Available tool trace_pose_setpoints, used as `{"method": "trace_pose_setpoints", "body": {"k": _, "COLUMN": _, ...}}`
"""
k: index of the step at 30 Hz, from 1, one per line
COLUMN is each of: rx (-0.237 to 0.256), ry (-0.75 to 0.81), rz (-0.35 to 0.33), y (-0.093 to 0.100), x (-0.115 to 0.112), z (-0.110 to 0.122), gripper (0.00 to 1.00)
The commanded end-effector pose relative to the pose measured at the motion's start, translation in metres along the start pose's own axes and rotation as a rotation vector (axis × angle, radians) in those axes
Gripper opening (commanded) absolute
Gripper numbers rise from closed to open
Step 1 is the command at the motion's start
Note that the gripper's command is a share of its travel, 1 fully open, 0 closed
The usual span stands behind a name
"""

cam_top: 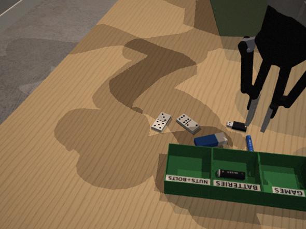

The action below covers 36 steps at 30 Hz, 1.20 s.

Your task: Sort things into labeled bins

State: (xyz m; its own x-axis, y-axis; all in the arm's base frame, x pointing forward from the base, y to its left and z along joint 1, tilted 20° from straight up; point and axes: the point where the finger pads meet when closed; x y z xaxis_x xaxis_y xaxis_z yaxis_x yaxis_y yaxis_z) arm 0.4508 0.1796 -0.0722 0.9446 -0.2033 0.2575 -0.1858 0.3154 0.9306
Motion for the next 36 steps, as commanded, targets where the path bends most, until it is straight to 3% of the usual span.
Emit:
{"method": "trace_pose_setpoints", "body": {"k": 1, "rx": -0.001, "ry": 0.156, "rz": -0.014, "y": 0.0007, "x": 0.0006, "z": 0.0011, "gripper": 0.15}}
{"method": "trace_pose_setpoints", "body": {"k": 23, "rx": -0.001, "ry": 0.463, "rz": -0.04, "y": 0.0007, "x": 0.0009, "z": 0.002, "gripper": 0.15}}
{"method": "trace_pose_setpoints", "body": {"k": 36, "rx": -0.003, "ry": 0.488, "rz": -0.044, "y": 0.0007, "x": -0.0002, "z": 0.0026, "gripper": 0.15}}
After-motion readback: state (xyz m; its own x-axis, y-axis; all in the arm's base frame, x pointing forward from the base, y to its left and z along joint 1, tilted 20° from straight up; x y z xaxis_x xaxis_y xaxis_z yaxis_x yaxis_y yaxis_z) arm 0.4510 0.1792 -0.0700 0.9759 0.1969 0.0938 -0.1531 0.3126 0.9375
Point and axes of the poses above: the point where the finger pads meet when closed, its own y axis back along the fingers, its own z axis across the jaws, x = y × z, and after that the axes turned 14 degrees about -y, right-handed
